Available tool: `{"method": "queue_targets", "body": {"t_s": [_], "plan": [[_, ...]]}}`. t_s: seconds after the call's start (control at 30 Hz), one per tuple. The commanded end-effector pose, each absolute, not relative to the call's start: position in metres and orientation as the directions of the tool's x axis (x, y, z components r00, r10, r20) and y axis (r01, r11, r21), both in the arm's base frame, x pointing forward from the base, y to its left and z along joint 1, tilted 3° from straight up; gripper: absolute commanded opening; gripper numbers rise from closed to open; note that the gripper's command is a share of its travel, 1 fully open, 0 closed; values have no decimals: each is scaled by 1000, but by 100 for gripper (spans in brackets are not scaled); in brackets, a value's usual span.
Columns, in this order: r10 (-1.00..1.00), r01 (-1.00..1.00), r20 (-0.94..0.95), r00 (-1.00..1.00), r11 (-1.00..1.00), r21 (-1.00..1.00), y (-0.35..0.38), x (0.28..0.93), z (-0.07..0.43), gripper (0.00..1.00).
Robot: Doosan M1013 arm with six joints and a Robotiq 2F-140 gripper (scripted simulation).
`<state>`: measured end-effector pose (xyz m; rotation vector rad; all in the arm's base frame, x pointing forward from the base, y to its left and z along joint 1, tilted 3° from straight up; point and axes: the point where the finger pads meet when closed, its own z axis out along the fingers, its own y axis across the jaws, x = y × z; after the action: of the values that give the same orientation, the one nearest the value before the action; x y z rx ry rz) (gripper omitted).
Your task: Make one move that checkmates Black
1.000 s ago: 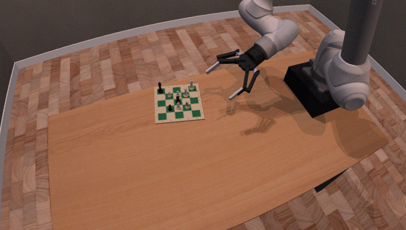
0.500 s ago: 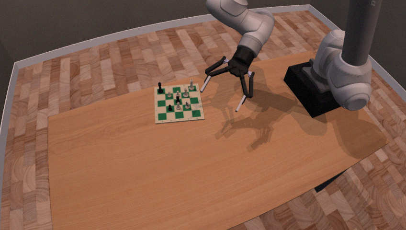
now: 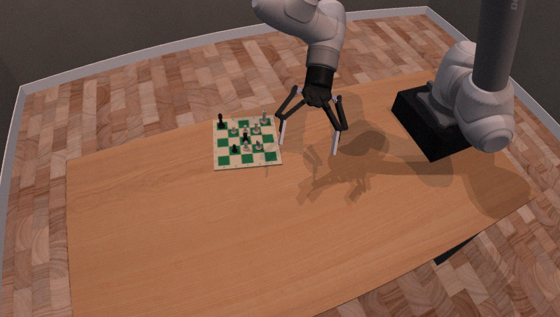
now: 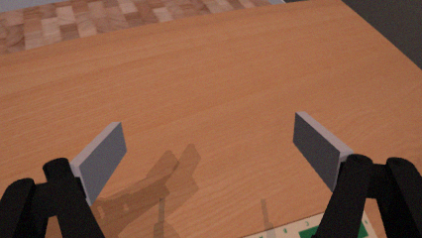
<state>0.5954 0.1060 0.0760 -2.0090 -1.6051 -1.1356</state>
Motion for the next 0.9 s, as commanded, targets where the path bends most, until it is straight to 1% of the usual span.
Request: {"method": "queue_targets", "body": {"t_s": [0.0,0.03,0.07,0.13,0.17,0.2,0.23,0.3,0.4,0.47,0.5,0.53,0.57,0.6,0.63,0.73,0.8,0.83,0.87], "plan": [[735,967,678,7,-178,183,96,592,66,100],[735,967,678,7,-178,183,96,592,66,100],[772,979,635,-17,-117,169,86,592,61,100],[772,979,635,-17,-117,169,86,592,61,100],[808,986,588,-41,-61,153,73,593,57,100],[808,986,588,-41,-61,153,73,593,57,100],[841,990,537,-65,-11,137,58,596,53,100],[841,990,537,-65,-11,137,58,596,53,100],[896,992,430,-112,73,105,24,604,49,100],[896,992,430,-112,73,105,24,604,49,100],[918,990,374,-133,107,89,6,610,49,100],[918,990,374,-133,107,89,6,610,49,100],[935,988,319,-153,136,75,-11,616,50,100],[935,988,319,-153,136,75,-11,616,50,100],[949,985,266,-171,160,62,-28,624,52,100],[959,982,215,-187,180,51,-44,631,54,100],[969,977,124,-212,209,33,-73,646,62,100],[969,977,124,-212,209,33,-73,646,62,100],[971,975,85,-222,220,26,-85,652,65,100]]}}
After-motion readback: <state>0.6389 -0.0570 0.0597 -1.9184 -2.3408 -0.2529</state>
